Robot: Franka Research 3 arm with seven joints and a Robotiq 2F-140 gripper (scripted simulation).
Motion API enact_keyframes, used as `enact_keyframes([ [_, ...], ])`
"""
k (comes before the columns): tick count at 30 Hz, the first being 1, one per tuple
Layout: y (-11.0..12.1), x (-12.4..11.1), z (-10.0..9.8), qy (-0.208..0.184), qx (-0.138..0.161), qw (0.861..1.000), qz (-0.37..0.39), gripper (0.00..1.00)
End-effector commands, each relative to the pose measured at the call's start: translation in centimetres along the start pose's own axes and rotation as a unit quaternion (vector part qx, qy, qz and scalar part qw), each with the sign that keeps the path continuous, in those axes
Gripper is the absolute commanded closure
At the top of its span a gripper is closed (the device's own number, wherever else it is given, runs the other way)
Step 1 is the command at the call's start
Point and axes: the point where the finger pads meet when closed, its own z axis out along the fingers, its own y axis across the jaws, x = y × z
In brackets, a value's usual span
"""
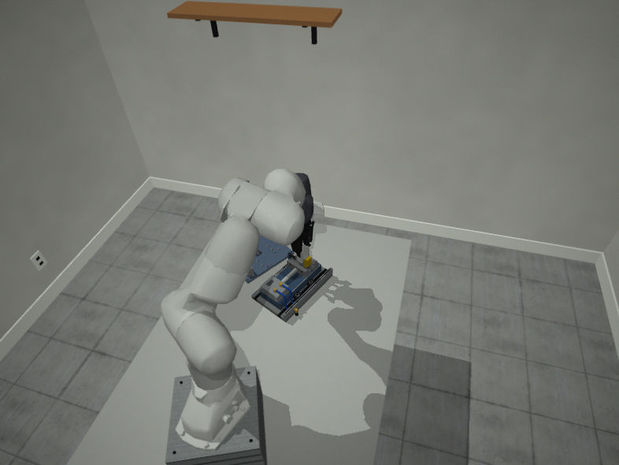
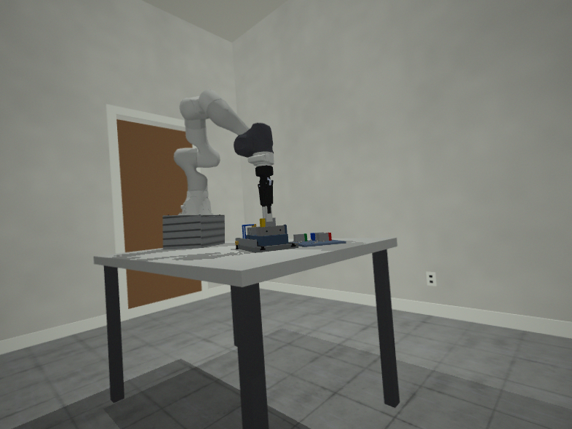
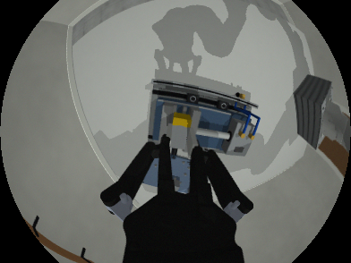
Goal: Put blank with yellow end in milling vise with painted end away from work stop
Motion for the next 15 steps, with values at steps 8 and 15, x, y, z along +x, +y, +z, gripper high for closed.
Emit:
enact_keyframes([
  [8, -0.02, -0.04, 0.13, 0.000, 0.001, 1.000, -0.001, 1.00],
  [15, -0.02, -0.04, 0.13, 0.000, 0.001, 1.000, -0.001, 1.00],
])
